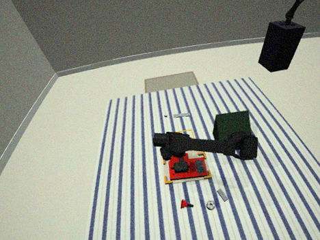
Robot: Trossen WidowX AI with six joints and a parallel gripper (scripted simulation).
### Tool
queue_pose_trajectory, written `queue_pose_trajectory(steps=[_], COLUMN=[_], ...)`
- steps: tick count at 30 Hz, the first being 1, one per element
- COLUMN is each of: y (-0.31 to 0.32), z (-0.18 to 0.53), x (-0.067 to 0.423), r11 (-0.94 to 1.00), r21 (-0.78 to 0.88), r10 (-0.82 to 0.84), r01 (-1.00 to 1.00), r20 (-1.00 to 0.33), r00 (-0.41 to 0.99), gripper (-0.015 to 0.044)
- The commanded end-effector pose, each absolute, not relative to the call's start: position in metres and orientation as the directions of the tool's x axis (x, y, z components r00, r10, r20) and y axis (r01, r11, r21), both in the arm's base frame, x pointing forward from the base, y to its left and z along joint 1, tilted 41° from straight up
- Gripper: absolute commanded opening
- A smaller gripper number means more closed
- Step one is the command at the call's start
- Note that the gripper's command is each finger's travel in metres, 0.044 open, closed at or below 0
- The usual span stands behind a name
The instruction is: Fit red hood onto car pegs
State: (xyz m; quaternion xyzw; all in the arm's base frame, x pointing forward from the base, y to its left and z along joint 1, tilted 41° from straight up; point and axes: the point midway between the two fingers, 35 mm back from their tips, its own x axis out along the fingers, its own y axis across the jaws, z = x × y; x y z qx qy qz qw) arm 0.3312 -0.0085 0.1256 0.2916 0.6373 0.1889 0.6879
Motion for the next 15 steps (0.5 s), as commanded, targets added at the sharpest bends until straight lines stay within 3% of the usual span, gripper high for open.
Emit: queue_pose_trajectory(steps=[1,15], y=[0.0,0.025], z=[0.117,0.094], x=[0.332,0.337], r11=[0.753,0.752], r21=[0.648,0.649], r10=[0.638,0.639], r01=[0.115,0.114], r20=[-0.762,-0.761], r00=[0.112,0.113], gripper=[0.0,0.0])
